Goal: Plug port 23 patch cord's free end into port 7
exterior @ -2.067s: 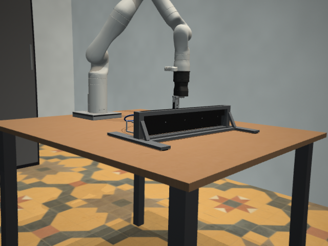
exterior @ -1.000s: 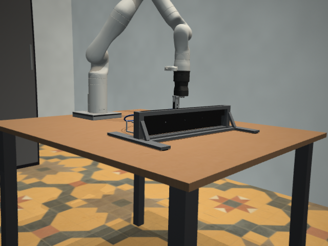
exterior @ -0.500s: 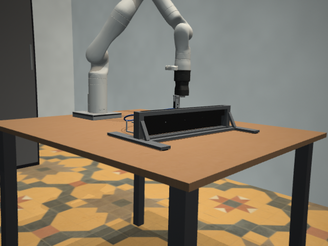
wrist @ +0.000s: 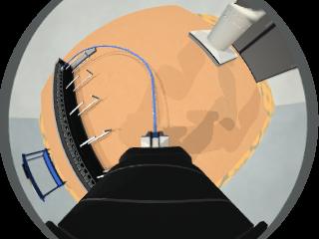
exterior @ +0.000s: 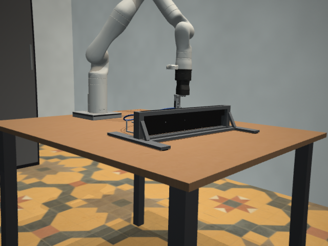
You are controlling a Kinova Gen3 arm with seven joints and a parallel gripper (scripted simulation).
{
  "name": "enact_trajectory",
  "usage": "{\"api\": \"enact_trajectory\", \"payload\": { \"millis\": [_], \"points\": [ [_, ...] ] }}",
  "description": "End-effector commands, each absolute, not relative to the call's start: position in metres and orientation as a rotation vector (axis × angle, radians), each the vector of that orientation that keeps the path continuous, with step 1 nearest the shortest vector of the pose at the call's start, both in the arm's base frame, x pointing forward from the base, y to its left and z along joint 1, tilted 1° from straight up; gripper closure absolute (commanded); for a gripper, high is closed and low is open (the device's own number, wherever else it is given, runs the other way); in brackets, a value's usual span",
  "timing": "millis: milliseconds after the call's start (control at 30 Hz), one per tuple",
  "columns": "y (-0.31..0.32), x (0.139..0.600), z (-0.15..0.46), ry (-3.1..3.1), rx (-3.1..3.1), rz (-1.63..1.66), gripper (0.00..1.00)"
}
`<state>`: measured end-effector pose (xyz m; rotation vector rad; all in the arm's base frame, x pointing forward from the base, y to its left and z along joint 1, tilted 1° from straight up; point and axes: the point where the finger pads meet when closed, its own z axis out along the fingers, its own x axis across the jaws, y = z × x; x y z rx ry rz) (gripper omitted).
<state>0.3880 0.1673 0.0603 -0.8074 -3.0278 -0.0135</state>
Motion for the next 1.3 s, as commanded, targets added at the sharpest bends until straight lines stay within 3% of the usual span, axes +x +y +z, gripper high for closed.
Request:
{"api": "enact_trajectory", "payload": {
  "millis": [0, 1267],
  "points": [
    [0.165, 0.390, 0.061, -3.011, -0.853, -0.011, 1.00],
    [0.137, 0.433, 0.075, -2.762, -1.468, -0.008, 1.00]
  ]
}}
